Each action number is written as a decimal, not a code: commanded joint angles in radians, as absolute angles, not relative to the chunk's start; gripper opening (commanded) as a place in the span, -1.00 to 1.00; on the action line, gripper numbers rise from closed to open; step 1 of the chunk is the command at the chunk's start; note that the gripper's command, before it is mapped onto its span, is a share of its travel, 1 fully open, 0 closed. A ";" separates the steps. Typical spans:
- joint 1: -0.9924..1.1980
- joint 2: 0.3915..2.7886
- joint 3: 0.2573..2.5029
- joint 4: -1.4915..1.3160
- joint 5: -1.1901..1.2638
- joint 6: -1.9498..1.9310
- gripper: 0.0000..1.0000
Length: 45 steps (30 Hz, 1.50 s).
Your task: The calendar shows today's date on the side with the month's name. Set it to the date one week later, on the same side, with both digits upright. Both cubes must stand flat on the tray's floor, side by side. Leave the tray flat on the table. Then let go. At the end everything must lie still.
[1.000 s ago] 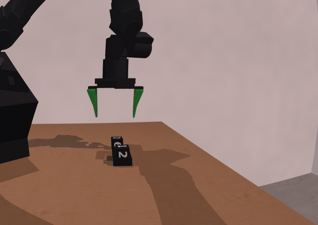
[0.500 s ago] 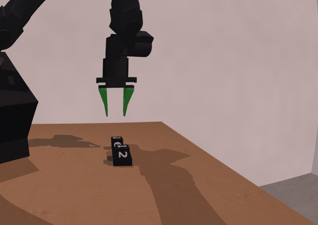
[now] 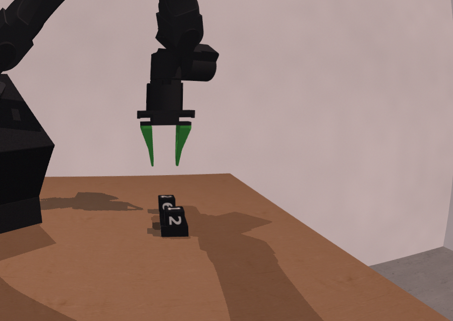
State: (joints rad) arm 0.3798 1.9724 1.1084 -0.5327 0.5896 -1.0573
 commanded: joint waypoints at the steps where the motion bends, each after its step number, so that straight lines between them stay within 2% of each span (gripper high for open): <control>1: 0.401 1.944 1.119 -0.525 0.586 -1.065 -0.11; 45: 0.351 2.014 1.085 -0.397 0.572 -1.125 -0.11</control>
State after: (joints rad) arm 0.3340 2.0415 1.0916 -0.4385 0.5873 -1.1065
